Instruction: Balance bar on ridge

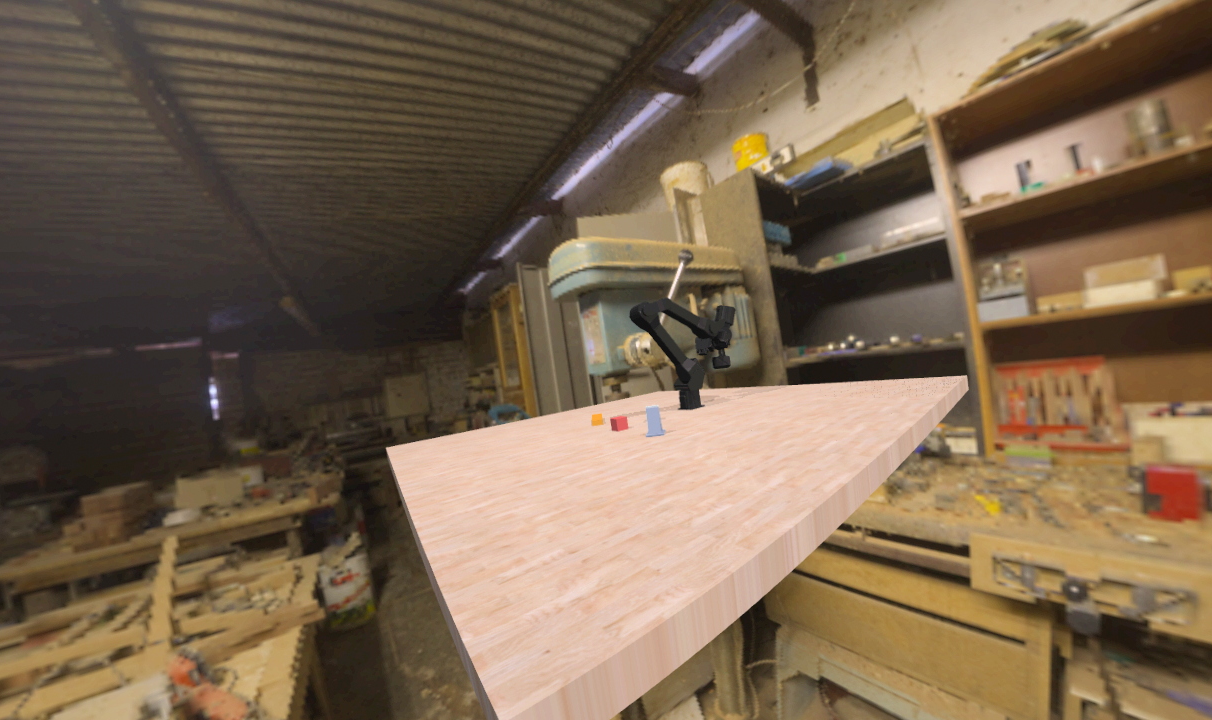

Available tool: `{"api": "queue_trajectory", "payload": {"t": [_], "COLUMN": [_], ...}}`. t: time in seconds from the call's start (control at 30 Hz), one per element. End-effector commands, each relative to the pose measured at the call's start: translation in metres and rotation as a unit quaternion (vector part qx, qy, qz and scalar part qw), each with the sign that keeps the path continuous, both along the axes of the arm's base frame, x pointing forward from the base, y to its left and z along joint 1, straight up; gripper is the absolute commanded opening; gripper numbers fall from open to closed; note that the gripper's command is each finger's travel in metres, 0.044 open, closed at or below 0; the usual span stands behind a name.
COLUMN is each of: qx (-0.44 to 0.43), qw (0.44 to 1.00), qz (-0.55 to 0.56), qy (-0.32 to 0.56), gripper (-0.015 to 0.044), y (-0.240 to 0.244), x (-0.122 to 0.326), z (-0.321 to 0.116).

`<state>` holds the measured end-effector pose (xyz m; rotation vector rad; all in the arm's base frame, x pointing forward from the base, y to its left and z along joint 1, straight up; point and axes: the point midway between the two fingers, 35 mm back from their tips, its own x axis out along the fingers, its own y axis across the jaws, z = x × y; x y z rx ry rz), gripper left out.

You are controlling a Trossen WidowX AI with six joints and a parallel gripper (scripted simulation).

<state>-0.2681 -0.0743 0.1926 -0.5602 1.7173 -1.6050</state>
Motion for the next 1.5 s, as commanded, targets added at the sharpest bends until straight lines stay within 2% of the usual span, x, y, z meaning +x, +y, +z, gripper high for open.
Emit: {"api": "queue_trajectory", "payload": {"t": [0.0, 0.07, 0.1, 0.8, 1.47], "qx": [0.0, 0.004, 0.006, 0.002, -0.03], "qw": [1.0, 1.0, 1.0, 0.973, 0.906], "qz": [-0.002, -0.014, -0.024, -0.225, -0.405], "qy": [0.0, 0.0, 0.0, -0.058, -0.119], "gripper": [0.0374, 0.0321, 0.0315, 0.0315, 0.0315], "y": [0.001, 0.007, 0.011, 0.116, 0.217], "x": [0.0, -0.003, -0.004, -0.022, 0.0], "z": [0.0, -0.001, -0.001, -0.008, -0.015]}}
